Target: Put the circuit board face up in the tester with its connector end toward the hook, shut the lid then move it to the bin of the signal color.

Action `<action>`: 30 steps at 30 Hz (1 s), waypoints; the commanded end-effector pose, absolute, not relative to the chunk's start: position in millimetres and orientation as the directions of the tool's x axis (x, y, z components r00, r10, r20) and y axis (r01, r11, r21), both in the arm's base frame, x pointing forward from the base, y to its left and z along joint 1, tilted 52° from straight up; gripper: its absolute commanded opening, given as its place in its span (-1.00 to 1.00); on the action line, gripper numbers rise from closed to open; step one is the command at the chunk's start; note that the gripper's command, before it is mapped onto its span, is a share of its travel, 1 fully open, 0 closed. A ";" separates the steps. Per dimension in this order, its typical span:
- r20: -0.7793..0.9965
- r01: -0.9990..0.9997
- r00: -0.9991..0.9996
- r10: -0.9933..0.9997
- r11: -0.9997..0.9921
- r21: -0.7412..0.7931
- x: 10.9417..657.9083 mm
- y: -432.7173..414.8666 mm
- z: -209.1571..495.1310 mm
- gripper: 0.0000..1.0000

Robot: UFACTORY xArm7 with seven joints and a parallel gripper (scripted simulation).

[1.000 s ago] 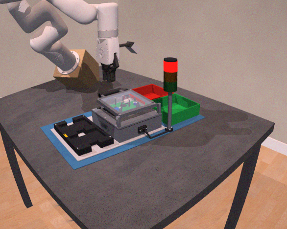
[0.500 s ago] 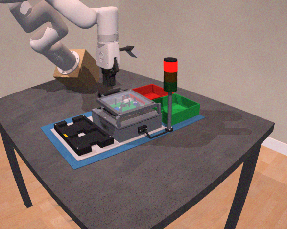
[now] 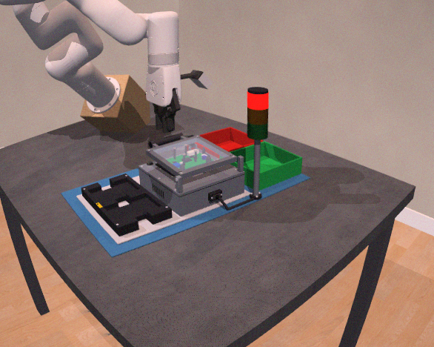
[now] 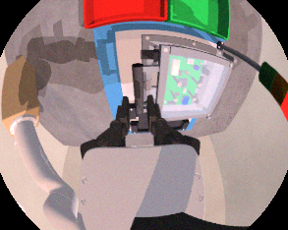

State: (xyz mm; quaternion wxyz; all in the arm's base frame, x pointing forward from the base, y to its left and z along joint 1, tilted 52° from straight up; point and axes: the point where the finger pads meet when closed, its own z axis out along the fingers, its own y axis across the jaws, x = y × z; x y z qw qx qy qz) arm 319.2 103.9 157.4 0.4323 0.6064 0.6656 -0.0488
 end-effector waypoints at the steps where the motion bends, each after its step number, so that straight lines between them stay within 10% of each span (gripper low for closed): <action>1: -0.634 0.848 0.108 0.766 0.262 0.461 319.8 105.2 158.0 -0.47; 30: -0.634 0.848 0.108 0.766 0.262 0.461 328.4 97.4 148.8 -0.47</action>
